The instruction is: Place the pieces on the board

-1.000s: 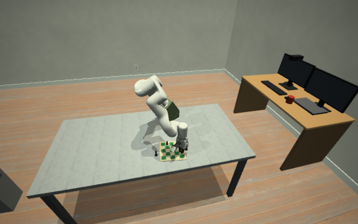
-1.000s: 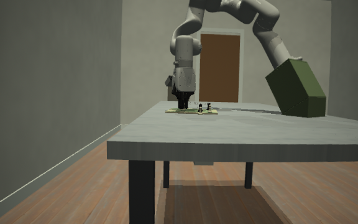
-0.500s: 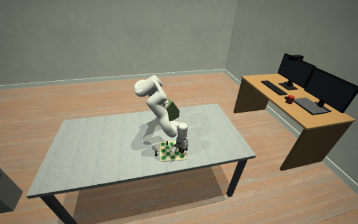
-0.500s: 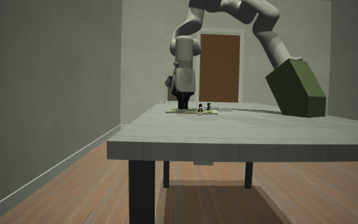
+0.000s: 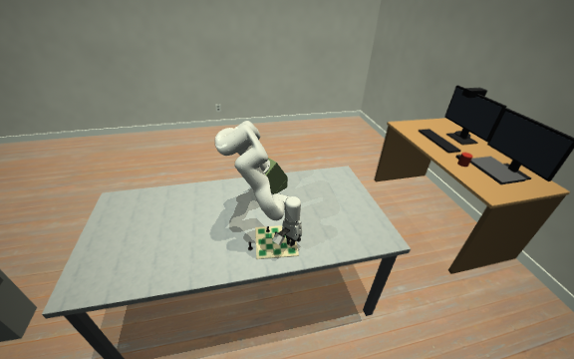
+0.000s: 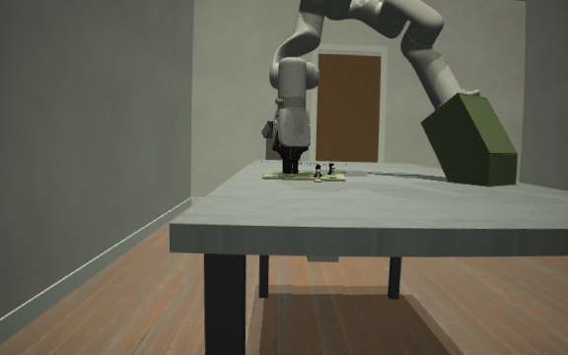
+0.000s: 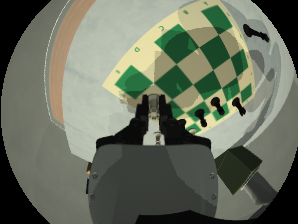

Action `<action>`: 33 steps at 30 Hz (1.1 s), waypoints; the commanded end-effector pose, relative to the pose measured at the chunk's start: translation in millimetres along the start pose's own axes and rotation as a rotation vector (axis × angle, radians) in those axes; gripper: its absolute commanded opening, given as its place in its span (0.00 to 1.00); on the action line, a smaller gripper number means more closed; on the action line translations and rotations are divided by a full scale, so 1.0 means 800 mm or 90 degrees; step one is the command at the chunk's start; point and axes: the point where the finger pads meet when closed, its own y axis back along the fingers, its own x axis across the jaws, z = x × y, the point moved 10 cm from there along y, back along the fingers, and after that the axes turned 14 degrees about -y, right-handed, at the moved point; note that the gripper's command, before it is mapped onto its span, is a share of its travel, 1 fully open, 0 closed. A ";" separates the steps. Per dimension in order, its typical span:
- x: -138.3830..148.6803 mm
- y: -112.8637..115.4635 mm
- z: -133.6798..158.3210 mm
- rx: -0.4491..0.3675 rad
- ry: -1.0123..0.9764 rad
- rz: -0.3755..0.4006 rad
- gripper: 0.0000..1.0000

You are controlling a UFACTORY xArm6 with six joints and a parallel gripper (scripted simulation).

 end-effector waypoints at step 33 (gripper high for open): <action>-0.001 0.001 0.000 0.000 0.000 -0.002 0.07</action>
